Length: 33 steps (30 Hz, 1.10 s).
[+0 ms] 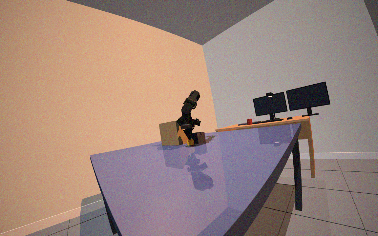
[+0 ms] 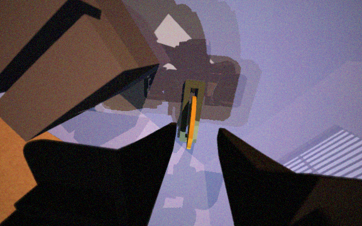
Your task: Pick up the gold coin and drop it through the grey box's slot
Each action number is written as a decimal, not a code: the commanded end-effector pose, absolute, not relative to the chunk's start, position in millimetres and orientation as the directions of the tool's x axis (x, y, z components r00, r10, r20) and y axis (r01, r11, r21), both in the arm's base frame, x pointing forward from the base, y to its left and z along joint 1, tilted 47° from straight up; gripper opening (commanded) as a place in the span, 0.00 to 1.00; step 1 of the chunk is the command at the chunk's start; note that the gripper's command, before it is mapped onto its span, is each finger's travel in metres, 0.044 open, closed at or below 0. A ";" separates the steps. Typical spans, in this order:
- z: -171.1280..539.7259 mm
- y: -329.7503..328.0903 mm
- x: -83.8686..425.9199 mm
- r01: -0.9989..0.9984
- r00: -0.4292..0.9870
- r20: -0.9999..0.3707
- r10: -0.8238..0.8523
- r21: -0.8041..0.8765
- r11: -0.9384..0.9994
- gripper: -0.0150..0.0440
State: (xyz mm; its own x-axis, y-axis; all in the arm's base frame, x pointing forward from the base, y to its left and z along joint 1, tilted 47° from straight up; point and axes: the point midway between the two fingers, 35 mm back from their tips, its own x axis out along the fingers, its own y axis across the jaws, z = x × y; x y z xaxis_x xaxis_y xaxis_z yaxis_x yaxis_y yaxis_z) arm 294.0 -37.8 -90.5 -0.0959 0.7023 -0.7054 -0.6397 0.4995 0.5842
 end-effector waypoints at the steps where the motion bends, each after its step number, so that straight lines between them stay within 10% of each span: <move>1: -98.2 -28.5 288.9 -0.630 -0.107 -0.696 0.710 0.600 0.493 0.53; 19: -112.3 -13.0 285.4 -0.630 -0.108 -0.694 0.712 0.601 0.491 0.53; 25: -112.3 -13.0 285.4 -0.630 -0.108 -0.694 0.712 0.601 0.491 0.26; 33: -112.3 -13.0 285.4 -0.630 -0.108 -0.694 0.712 0.601 0.491 0.25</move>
State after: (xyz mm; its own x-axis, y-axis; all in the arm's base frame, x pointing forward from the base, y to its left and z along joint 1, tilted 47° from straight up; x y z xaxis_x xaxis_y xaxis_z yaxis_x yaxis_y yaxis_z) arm 287.1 -14.8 -111.4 -0.1055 0.7075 -0.6988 -0.6351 0.4929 0.5948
